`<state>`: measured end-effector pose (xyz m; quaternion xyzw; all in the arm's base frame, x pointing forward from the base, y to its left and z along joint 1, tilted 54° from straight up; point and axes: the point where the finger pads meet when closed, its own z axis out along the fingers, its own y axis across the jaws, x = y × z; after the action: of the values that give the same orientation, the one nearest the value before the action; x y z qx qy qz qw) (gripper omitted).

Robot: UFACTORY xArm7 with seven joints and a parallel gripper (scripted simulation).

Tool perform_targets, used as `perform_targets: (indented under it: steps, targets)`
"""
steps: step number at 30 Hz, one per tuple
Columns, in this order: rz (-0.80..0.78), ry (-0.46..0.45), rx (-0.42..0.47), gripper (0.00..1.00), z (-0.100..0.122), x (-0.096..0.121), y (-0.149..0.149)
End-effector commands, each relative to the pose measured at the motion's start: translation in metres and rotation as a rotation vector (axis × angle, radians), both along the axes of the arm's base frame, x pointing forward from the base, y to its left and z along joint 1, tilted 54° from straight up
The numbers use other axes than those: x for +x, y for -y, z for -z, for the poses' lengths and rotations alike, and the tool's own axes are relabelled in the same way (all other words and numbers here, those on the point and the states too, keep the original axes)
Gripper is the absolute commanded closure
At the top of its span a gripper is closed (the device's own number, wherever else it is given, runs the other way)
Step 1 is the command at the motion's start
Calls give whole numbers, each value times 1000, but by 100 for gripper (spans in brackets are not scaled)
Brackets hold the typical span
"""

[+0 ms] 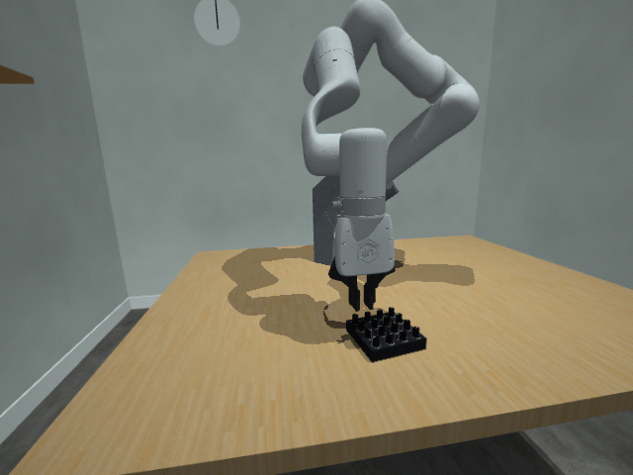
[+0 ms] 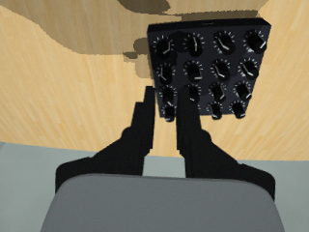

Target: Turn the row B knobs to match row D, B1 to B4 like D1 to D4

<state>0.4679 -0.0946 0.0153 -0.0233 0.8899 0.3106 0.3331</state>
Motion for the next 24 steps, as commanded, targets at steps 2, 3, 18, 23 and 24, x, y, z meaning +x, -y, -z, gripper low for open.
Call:
perform_targets:
  steps: [2,3,18,23,24]
  targets:
    - [112,-103,98,81,-1,-1,2]
    - [126,-117,113,81,-2,-1,2]
    - [332,-317,319,81,-3,-2,3]
    - [389,-372,376,81,-3,-3,4]
    - [389,-372,376,81,-3,-3,4]
